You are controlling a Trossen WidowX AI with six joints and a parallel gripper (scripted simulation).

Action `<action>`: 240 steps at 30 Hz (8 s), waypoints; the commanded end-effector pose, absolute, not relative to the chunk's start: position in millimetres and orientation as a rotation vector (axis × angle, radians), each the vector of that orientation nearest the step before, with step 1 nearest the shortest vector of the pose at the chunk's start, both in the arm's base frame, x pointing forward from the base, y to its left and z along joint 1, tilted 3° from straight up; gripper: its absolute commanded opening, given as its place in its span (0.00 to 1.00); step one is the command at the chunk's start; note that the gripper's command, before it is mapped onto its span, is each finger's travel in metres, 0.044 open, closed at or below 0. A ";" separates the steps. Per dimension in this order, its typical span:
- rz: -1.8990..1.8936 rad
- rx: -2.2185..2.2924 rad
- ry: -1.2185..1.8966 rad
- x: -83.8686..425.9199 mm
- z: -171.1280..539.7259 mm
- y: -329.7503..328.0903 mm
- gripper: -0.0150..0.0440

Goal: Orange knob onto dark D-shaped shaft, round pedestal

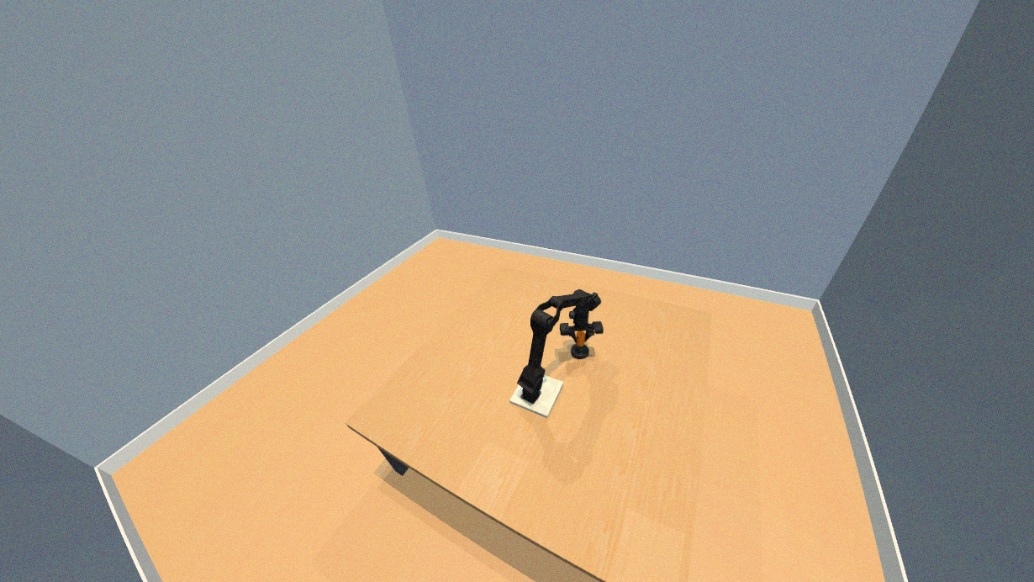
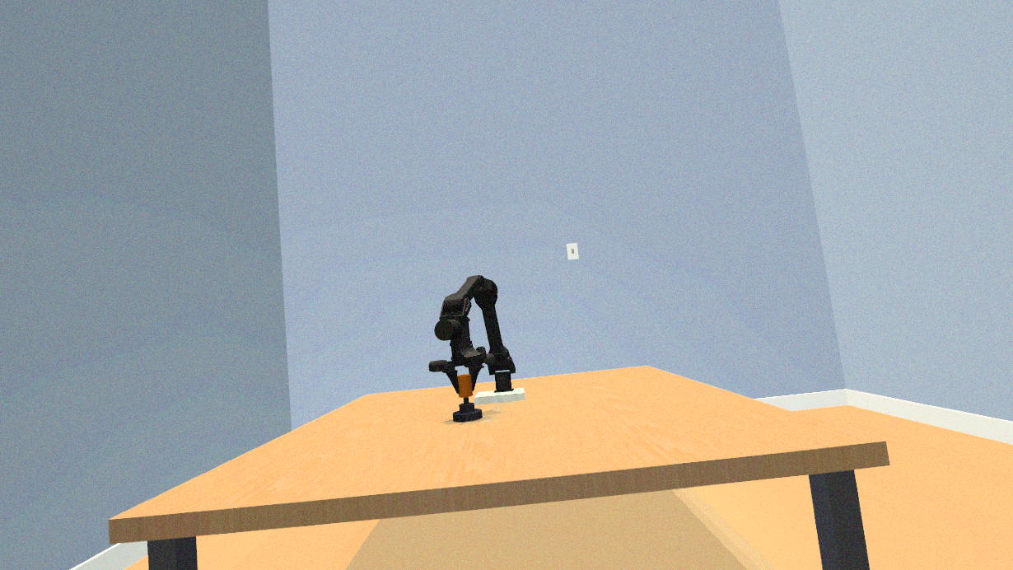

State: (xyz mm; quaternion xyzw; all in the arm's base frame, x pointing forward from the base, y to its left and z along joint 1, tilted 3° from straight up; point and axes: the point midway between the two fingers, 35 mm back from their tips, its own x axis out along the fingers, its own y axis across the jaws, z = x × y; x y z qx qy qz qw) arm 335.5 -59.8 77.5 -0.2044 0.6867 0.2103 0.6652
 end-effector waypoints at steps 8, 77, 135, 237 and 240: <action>0.487 -0.478 1.546 333.8 74.3 -59.5 0.25; 0.652 -0.639 1.502 336.7 76.1 -60.0 0.25; 0.817 -0.798 1.445 338.4 78.0 -60.4 0.25; 0.934 -0.914 1.389 335.0 57.6 -59.7 0.61; 0.934 -0.914 1.389 335.0 57.6 -59.7 0.74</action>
